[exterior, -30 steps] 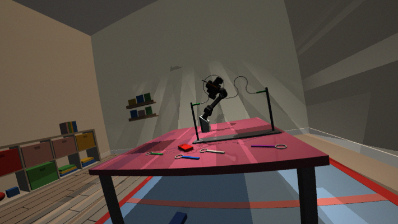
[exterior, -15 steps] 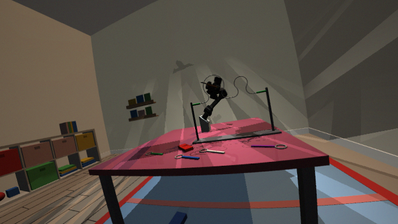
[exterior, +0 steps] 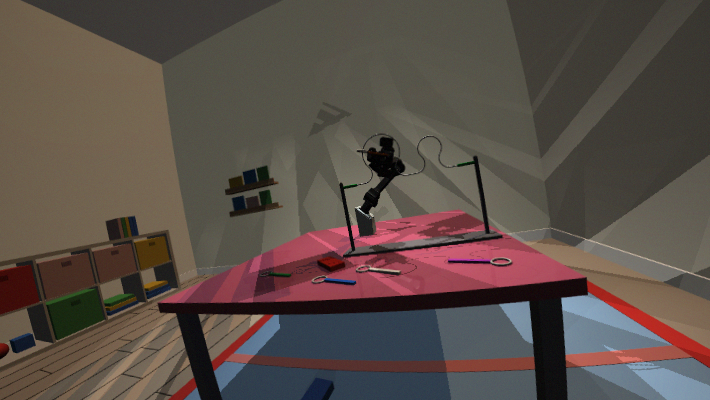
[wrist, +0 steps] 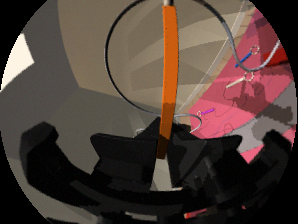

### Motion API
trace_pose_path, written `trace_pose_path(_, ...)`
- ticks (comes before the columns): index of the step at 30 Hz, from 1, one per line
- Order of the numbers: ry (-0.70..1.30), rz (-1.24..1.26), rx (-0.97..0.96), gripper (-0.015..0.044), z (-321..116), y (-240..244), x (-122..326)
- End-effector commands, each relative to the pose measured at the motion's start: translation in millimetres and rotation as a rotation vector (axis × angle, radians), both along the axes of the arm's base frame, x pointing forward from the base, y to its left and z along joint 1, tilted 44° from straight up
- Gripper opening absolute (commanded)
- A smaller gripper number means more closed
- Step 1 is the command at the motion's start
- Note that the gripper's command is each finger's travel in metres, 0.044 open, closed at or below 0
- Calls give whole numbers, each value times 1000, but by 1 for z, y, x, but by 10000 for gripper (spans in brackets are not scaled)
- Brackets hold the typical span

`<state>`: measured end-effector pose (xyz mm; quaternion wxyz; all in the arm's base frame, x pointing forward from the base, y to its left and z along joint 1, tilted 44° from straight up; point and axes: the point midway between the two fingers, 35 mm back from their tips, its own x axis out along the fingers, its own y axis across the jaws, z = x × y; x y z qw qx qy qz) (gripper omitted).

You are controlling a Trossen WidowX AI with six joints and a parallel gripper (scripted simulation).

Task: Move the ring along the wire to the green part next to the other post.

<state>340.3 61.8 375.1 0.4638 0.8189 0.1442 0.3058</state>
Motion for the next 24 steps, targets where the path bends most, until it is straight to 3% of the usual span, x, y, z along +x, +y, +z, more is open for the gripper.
trace_pose_path(1,12,1,58,-150,1,-1,1)
trace_pose_path(24,66,15,340,-150,9,-7,1)
